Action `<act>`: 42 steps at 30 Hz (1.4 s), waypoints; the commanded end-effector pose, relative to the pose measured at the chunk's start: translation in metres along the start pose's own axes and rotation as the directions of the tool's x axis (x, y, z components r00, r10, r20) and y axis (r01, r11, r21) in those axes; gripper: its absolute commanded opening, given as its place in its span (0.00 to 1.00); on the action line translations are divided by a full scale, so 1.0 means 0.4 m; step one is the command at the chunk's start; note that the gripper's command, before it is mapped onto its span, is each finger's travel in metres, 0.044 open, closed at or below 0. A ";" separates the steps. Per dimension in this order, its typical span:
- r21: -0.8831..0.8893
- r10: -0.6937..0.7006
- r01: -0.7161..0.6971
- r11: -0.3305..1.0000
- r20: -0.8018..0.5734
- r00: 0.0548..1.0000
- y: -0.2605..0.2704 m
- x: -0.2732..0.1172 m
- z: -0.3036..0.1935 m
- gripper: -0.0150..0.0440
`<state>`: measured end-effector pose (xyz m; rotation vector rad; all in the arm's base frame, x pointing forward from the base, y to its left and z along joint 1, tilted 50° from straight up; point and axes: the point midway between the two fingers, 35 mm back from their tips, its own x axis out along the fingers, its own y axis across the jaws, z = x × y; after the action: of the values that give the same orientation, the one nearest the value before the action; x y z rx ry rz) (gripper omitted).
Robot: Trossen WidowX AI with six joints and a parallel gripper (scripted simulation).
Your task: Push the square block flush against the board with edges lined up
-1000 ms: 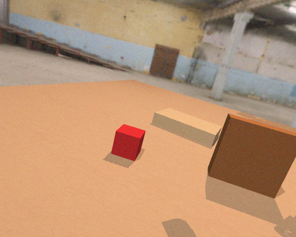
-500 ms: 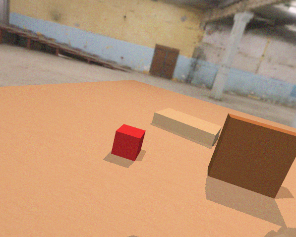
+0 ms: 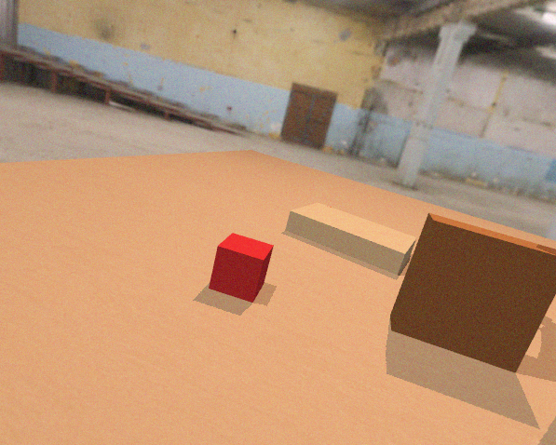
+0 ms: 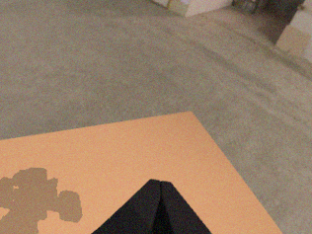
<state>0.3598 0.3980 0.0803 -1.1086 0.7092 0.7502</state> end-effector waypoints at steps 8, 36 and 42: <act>-0.120 0.095 -0.140 0.983 -0.322 0.942 0.105 0.124 -0.186 0.25; -0.174 0.130 -0.615 0.769 -0.899 0.417 0.283 0.175 -0.619 0.25; -0.174 0.130 -0.615 0.769 -0.899 0.417 0.288 0.197 -0.660 0.25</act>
<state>0.2760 0.2044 -0.1078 -1.8574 1.7681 0.7659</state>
